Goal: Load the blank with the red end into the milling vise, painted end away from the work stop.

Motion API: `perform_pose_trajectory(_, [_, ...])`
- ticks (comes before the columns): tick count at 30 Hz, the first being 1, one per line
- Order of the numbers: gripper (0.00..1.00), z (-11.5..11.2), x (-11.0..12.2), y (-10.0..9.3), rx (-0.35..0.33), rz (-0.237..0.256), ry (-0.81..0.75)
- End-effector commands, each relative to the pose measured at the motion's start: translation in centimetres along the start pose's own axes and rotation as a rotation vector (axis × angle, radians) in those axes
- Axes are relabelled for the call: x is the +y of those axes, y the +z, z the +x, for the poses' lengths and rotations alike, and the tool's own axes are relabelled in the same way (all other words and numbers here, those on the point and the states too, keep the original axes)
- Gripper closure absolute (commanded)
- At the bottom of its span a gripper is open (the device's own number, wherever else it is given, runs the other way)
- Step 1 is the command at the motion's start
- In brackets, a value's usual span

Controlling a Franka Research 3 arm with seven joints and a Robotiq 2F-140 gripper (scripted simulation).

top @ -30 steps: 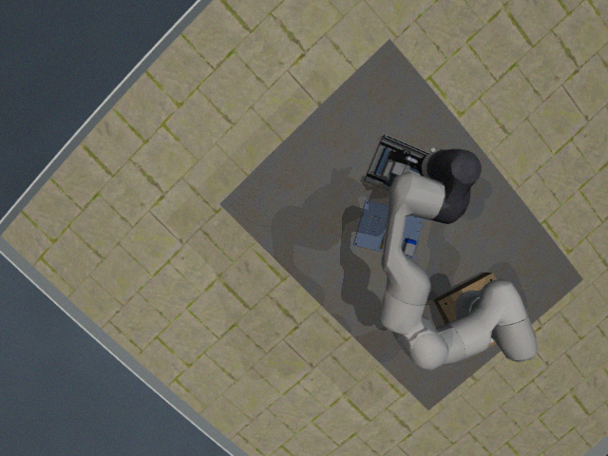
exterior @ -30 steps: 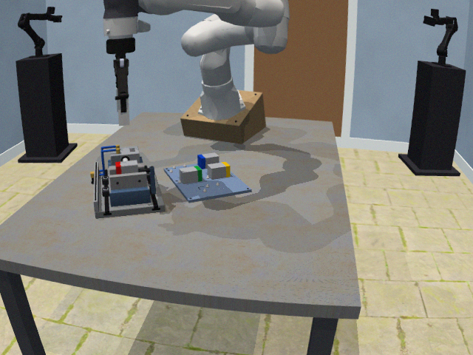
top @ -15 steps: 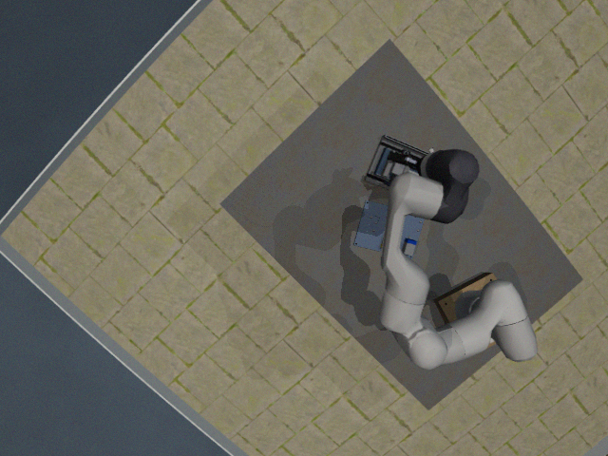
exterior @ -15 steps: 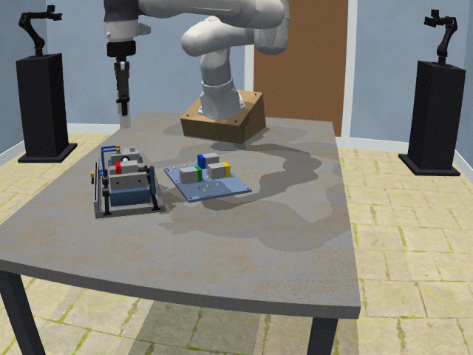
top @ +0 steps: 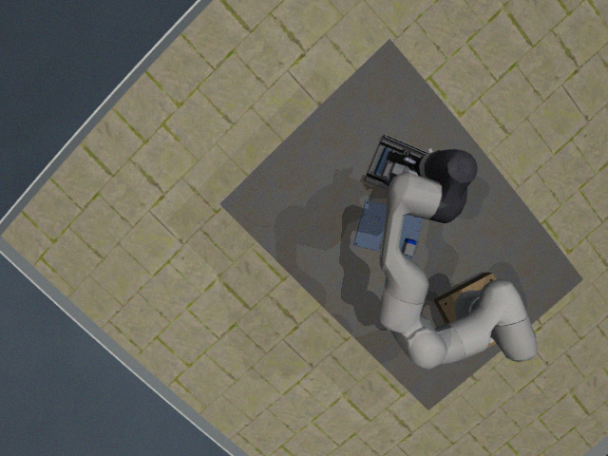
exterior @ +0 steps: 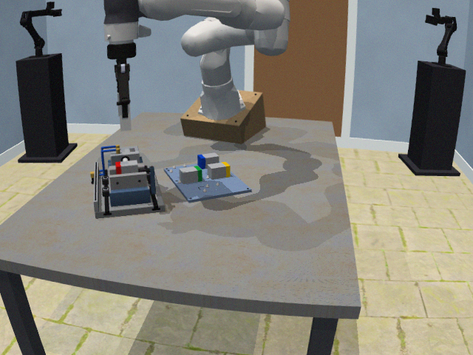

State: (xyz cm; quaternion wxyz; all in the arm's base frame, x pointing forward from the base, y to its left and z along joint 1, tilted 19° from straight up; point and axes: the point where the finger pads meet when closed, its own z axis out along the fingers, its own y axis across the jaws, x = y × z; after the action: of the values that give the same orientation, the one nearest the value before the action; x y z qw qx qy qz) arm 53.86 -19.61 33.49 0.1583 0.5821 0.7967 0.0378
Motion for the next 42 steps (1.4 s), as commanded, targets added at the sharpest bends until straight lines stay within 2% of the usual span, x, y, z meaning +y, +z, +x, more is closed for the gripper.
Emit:
perform_pose_trajectory(1, [0.0, -0.11, 0.01, 0.13, -0.002, -0.002, 0.007])
perform_pose_trajectory(42, [0.0, -0.22, -0.01, 0.56, -0.002, -0.002, 0.005])
